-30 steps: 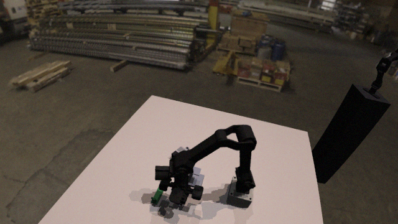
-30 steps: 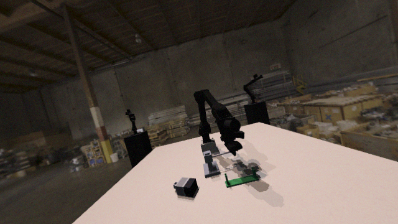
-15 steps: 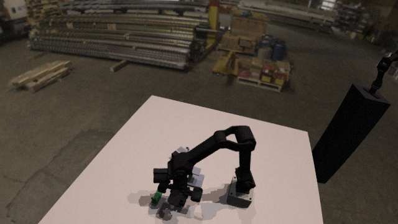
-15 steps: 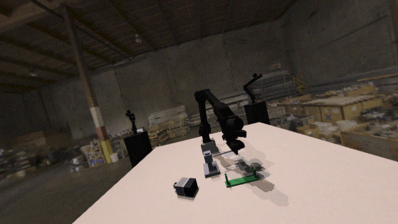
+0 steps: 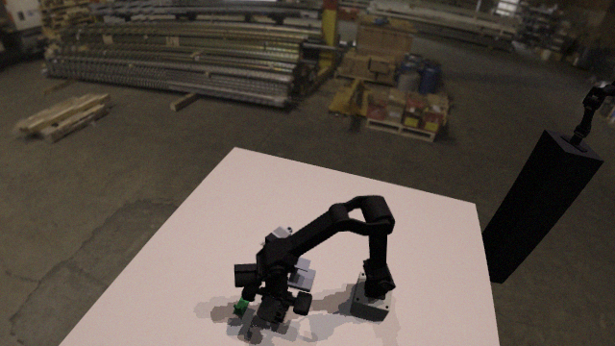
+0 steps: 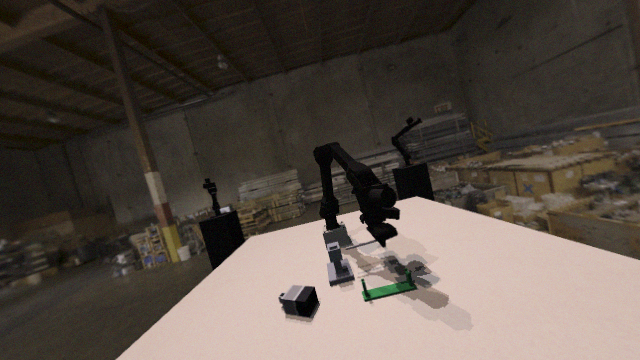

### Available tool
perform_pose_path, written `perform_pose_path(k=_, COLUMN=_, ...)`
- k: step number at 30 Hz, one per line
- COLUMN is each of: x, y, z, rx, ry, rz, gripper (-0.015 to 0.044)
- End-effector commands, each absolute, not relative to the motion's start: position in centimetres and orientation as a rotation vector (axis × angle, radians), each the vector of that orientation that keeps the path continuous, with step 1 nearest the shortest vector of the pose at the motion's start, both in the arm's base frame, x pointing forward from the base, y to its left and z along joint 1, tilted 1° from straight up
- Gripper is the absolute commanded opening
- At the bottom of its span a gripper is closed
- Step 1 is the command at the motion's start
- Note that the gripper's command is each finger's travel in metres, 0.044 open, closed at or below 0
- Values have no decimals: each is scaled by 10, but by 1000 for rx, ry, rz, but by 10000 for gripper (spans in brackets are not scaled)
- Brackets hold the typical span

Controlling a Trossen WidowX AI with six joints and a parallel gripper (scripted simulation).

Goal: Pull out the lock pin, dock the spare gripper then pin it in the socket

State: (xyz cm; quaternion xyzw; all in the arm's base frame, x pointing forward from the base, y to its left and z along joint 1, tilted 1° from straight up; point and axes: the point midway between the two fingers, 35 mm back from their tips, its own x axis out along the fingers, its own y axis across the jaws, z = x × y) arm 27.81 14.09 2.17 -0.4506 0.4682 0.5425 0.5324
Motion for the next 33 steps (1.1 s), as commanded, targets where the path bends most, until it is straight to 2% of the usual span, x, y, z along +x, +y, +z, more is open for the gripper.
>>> perform_pose_path(k=1, x=280, y=143, z=25, rx=-1074, ry=1118, rz=1288, gripper=0)
perform_pose_path(k=26, x=270, y=137, z=44, rx=-1063, ry=1166, rz=1314, gripper=0)
perform_pose_path(k=33, x=286, y=144, z=48, rx=-1059, ry=1166, rz=1310, gripper=0)
